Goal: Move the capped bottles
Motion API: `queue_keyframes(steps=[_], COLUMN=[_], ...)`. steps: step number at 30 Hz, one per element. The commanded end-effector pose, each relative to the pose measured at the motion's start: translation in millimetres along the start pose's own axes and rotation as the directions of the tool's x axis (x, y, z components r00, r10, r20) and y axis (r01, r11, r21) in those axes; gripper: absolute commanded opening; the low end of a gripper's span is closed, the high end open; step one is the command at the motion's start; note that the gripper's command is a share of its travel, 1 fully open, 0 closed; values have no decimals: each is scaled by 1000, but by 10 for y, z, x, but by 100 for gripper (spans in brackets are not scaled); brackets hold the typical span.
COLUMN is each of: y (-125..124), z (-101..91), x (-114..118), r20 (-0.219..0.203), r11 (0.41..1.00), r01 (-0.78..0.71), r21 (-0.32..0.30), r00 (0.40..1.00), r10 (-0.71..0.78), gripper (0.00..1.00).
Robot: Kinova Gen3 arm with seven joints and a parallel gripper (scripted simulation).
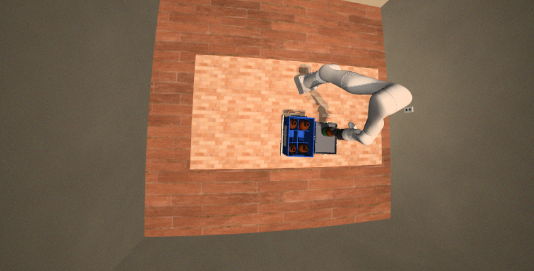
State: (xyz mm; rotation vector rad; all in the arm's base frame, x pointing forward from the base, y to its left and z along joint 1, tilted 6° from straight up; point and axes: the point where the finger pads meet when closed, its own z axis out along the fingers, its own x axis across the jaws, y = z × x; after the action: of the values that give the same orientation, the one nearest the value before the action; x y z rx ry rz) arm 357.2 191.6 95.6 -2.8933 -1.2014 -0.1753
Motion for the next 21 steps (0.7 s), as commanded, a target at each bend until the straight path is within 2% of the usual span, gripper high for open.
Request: queue_keyframes(steps=[1,10,21], y=[2,2,2], z=[-6,-6,-372], x=[5,5,5], r20=[-2,-2,-1], r11=[1000,1000,1000], r01=[0,0,0], r21=[-1,-1,0], r00=[1000,1000,1000], r10=[0,0,0], gripper=[100,100,100])
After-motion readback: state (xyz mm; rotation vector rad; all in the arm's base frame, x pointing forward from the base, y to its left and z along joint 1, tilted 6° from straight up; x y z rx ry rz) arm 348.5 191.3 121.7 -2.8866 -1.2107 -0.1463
